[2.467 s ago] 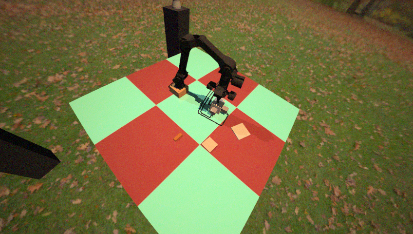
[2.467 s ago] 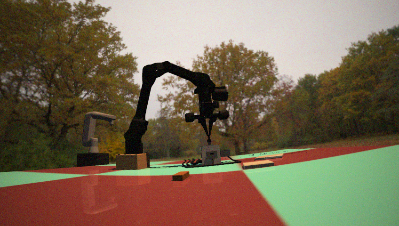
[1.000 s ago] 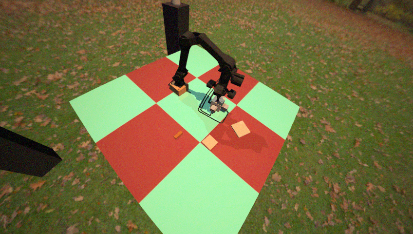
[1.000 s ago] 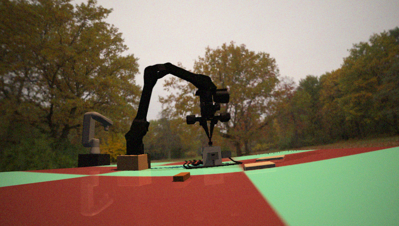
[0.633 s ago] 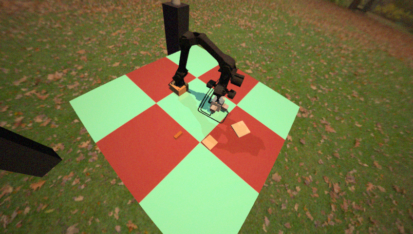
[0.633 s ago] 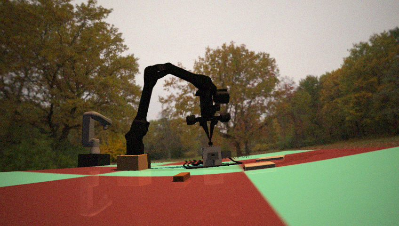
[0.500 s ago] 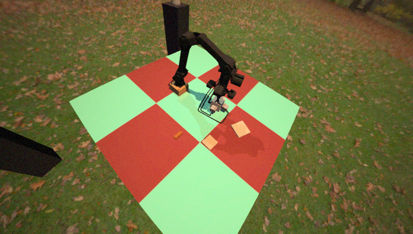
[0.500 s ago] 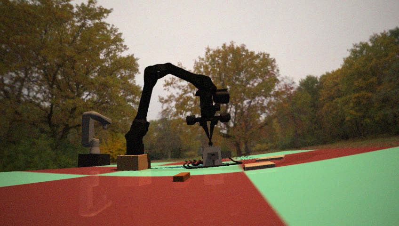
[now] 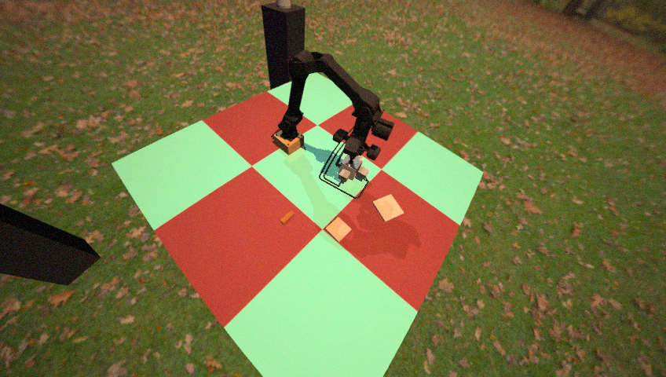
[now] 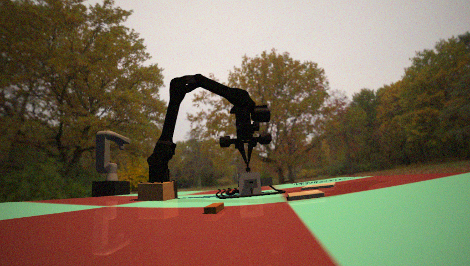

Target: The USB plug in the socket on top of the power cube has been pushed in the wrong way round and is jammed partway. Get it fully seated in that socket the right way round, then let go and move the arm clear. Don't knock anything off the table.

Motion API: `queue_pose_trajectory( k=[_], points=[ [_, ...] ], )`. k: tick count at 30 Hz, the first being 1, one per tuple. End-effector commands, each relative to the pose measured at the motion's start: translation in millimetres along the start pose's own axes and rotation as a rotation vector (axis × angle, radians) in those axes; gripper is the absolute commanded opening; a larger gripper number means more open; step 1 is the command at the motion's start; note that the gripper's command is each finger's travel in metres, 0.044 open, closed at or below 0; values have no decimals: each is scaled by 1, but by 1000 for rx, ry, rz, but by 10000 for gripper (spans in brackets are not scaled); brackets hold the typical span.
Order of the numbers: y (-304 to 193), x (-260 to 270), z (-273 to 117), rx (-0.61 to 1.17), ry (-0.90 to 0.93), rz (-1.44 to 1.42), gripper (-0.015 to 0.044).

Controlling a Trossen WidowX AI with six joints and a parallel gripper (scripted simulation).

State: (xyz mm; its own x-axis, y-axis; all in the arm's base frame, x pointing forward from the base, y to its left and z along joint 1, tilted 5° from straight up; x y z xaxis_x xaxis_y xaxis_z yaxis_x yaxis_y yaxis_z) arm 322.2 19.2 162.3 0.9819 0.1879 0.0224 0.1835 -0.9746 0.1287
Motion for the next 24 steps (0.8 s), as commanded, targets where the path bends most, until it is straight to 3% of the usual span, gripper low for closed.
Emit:
queue_pose_trajectory(
  k=[1, 24],
  points=[
    [0, 0, 1, -2, 0, 2, 0],
    [0, 0, 4, -2, 0, 2, 0]
  ],
)
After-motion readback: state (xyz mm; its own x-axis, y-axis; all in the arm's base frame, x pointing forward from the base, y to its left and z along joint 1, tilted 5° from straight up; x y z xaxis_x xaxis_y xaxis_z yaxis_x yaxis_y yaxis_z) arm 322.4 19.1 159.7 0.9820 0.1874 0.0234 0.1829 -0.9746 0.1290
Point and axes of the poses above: the point midway between the two fingers, 35 mm back from their tips, its own z axis out along the fingers, its own x axis across the jaws, y = z × x, the point moved 7 cm from there along -z, back along the fingers, and after that the axes turned 10 degrees about -z, right-handed, at the moved point
